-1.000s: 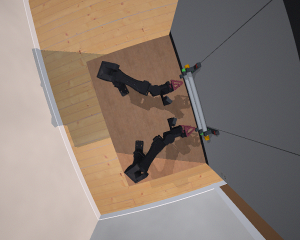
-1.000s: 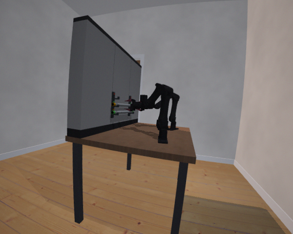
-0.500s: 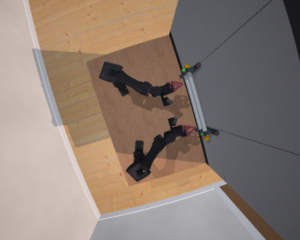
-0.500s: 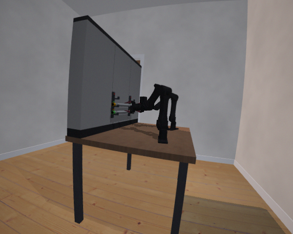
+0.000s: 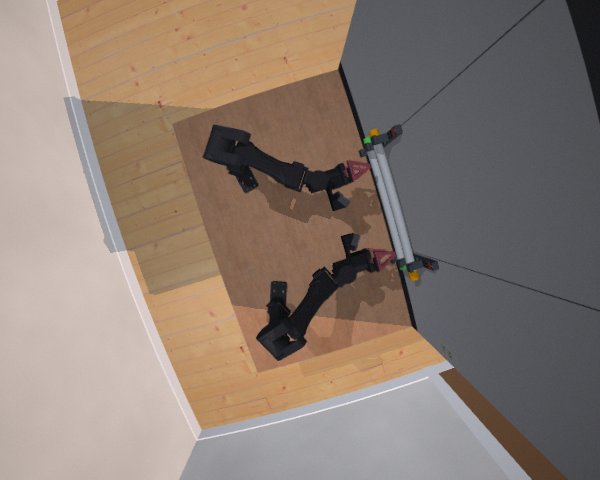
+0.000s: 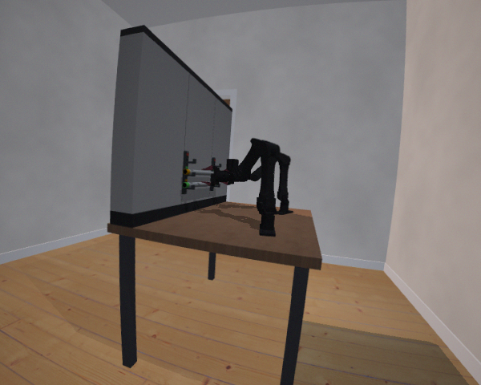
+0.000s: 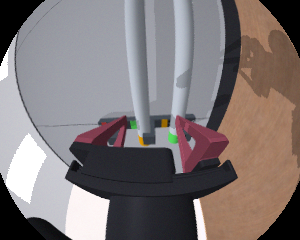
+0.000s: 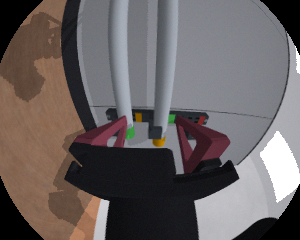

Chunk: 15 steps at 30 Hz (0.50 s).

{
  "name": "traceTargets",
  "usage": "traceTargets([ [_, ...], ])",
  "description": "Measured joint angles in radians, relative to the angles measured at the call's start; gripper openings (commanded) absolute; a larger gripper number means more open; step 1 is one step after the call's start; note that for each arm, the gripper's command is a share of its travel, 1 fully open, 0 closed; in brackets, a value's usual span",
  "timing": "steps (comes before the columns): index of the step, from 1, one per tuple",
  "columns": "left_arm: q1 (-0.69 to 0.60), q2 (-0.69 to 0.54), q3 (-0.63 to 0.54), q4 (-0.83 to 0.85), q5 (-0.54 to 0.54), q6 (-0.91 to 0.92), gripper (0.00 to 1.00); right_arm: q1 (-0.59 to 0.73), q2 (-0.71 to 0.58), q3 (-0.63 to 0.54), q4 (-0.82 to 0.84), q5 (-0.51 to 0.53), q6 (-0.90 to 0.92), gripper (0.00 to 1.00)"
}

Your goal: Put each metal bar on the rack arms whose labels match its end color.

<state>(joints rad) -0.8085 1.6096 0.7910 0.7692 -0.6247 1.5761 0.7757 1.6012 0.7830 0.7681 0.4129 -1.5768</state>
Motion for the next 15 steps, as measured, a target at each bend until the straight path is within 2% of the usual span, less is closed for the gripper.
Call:
traceTargets([
  [15,0.03,0.055,0.057,0.0,0.032,0.0,0.74,-0.021,0.061,0.064,0.0,-0.022,0.0,0.74],
])
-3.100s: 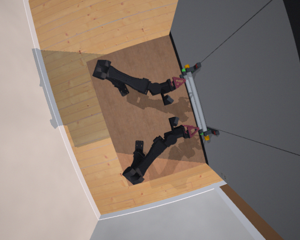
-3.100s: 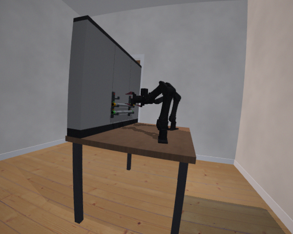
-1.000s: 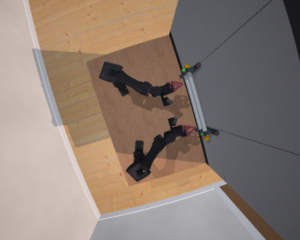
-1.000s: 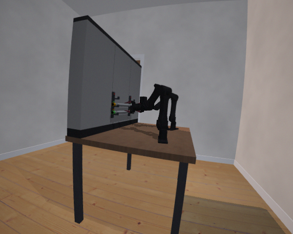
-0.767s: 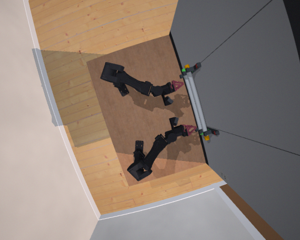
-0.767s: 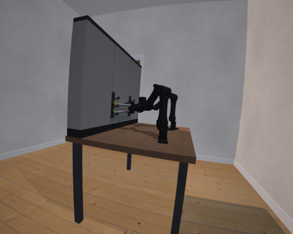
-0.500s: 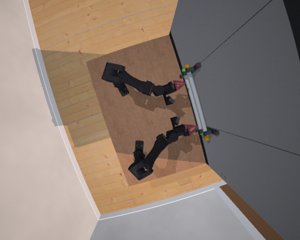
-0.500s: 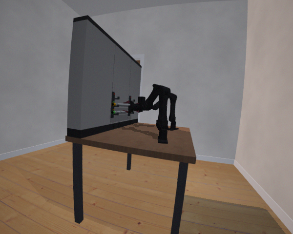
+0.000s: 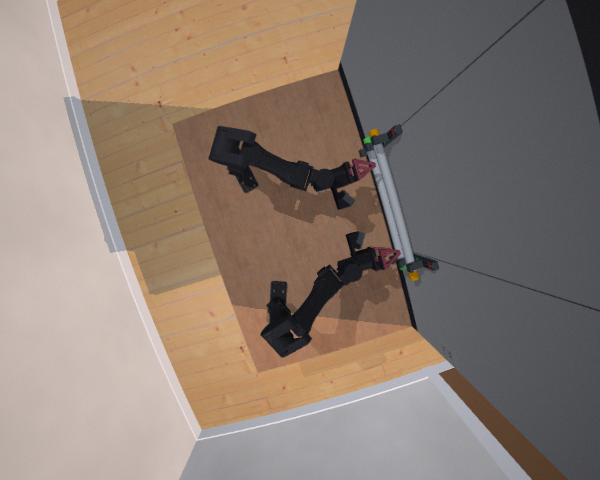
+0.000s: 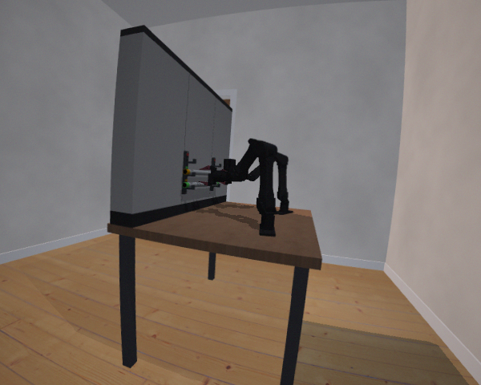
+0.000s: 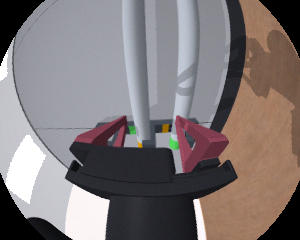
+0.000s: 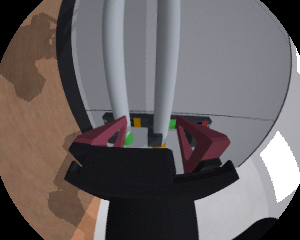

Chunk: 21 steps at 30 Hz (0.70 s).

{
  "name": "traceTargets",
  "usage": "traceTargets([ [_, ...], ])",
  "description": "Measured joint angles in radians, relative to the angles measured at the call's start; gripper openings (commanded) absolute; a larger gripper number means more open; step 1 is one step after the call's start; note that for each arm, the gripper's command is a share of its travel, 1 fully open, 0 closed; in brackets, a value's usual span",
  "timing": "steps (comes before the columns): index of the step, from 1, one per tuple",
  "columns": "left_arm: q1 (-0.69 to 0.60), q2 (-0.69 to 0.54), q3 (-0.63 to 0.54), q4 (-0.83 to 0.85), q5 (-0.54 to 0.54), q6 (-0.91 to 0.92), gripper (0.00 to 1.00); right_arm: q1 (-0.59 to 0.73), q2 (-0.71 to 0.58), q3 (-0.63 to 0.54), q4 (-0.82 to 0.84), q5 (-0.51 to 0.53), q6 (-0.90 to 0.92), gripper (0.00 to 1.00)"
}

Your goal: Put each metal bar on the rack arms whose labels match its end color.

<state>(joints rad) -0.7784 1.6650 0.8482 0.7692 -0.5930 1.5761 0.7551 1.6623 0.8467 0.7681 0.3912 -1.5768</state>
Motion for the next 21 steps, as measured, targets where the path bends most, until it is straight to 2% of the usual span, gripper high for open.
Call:
traceTargets([
  [21,0.041,0.08,0.092,0.0,0.04,0.0,0.74,-0.028,0.088,0.101,0.0,-0.027,0.0,0.74],
])
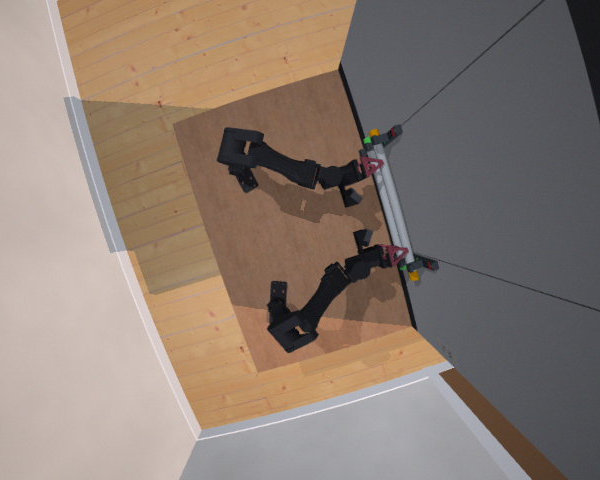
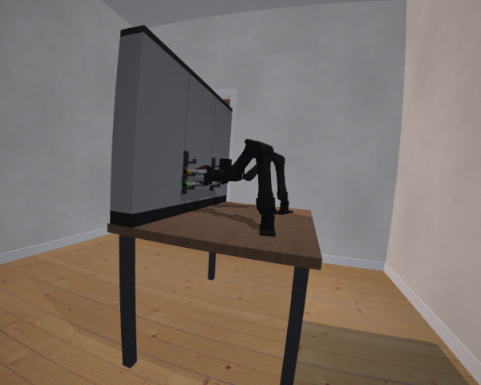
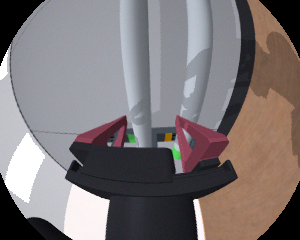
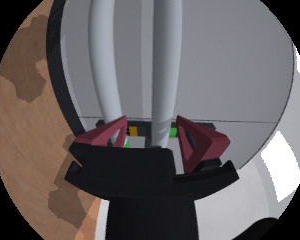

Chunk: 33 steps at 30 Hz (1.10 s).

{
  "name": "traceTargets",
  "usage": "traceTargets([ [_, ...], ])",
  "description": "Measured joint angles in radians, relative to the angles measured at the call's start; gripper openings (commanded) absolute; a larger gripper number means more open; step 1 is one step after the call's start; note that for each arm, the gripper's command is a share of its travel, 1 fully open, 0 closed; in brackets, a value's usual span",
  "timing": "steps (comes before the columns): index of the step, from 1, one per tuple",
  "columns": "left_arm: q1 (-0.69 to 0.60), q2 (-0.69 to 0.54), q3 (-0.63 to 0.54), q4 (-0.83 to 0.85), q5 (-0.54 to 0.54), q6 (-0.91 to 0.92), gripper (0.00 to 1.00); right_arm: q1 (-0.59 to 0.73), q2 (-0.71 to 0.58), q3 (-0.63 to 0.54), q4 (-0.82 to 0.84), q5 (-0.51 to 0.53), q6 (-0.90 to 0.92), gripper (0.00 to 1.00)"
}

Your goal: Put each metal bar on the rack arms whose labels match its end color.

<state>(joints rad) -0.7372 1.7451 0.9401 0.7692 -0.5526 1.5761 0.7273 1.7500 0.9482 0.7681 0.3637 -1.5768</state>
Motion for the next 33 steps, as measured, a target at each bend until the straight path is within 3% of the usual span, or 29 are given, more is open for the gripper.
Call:
traceTargets([
  [6,0.011,0.025,0.03,0.0,0.011,0.0,0.74,-0.008,0.027,0.032,0.0,-0.008,0.0,0.74],
  [33,0.014,0.029,0.048,0.027,0.017,0.0,0.33,-0.01,0.031,0.05,0.025,-0.012,0.0,0.33],
])
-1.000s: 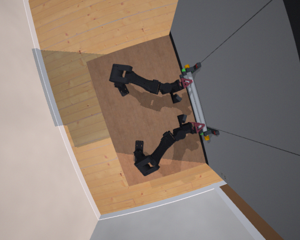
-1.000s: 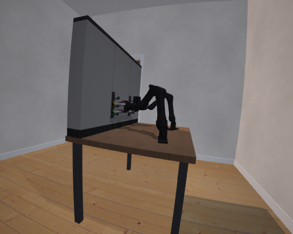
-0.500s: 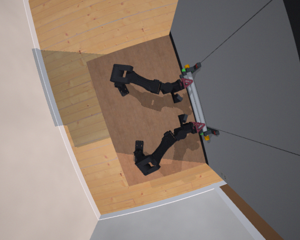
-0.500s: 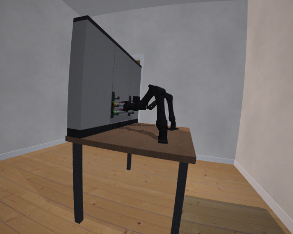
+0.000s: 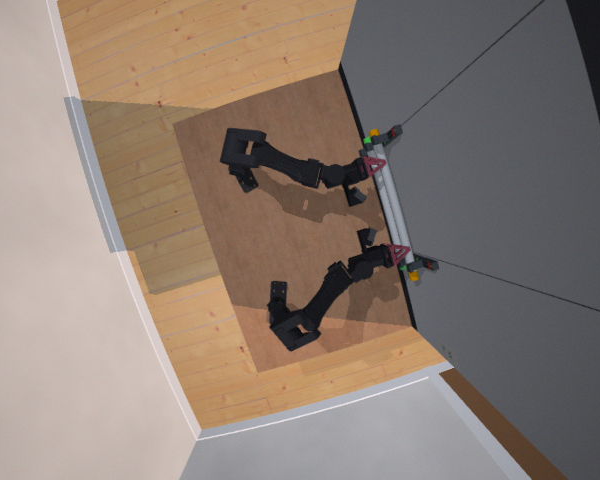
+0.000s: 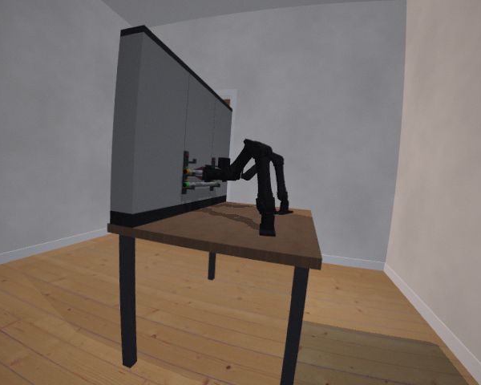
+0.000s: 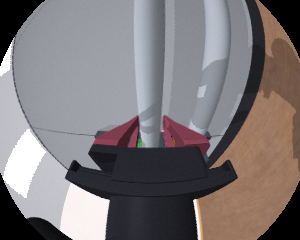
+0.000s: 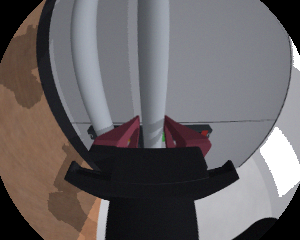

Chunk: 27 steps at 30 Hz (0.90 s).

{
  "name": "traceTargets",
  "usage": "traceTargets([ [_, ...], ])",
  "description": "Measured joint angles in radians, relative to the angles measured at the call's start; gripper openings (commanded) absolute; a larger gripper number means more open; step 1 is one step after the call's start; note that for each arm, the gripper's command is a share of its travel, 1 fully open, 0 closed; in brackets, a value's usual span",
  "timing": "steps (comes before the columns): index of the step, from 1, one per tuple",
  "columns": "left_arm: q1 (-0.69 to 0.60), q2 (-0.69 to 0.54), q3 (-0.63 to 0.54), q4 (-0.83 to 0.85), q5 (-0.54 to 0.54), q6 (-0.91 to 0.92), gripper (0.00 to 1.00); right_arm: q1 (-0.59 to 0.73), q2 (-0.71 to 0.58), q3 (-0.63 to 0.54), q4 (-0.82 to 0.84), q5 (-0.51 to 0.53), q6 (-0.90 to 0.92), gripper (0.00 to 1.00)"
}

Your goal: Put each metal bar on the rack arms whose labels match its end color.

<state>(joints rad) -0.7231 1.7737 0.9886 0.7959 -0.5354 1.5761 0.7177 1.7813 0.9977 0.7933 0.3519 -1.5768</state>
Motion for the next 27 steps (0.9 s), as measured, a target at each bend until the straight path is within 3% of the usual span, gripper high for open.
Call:
traceTargets([
  [22,0.0,0.0,0.001,0.005,0.0,0.0,0.0,0.0,0.0,0.001,0.006,0.0,-0.001,0.0],
  [27,0.0,0.0,0.001,0.005,0.0,0.0,0.0,0.0,0.0,0.001,0.006,0.0,-0.001,0.0],
])
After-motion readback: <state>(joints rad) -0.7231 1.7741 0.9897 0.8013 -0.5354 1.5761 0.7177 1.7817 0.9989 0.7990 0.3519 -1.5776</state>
